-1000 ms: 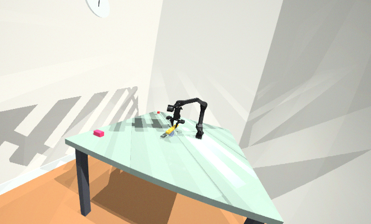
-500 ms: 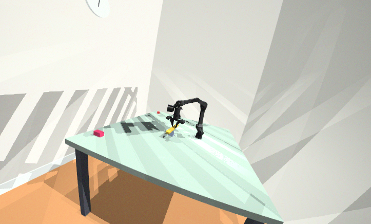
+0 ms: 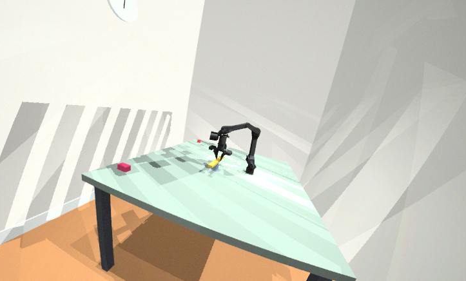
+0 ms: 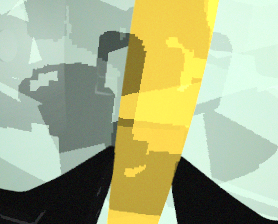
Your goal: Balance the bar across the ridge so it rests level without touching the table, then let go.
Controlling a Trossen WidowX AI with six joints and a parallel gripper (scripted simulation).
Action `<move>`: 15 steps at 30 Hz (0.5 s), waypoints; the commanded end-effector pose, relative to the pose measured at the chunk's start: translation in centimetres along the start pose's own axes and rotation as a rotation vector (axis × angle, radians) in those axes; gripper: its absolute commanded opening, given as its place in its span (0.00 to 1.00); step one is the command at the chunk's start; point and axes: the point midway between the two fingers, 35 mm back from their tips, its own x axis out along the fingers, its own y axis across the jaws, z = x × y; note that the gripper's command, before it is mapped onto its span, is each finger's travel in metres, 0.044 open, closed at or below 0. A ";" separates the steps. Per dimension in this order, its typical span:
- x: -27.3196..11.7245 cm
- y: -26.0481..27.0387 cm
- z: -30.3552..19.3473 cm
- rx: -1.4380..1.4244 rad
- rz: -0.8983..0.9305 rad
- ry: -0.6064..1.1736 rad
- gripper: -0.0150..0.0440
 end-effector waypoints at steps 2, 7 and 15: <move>0.2 -0.1 0.0 0.005 -0.003 0.004 0.25; 0.3 -0.1 0.0 0.005 -0.003 0.004 0.25; 0.3 -0.1 0.0 0.005 -0.003 0.004 0.25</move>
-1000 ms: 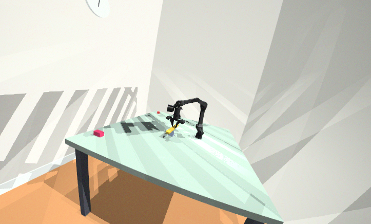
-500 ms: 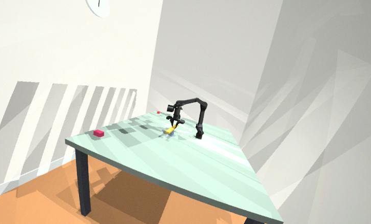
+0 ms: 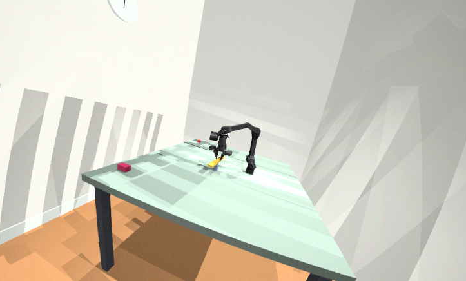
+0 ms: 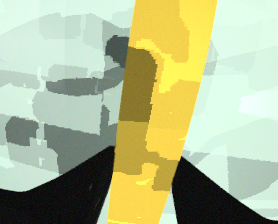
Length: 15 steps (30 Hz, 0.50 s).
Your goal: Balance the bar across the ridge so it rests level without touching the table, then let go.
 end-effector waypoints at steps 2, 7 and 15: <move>0.3 -0.1 0.0 0.005 -0.004 0.003 0.25; 0.0 -0.1 0.0 0.005 -0.003 0.003 0.25; 0.0 -0.1 0.0 0.005 -0.003 0.003 0.25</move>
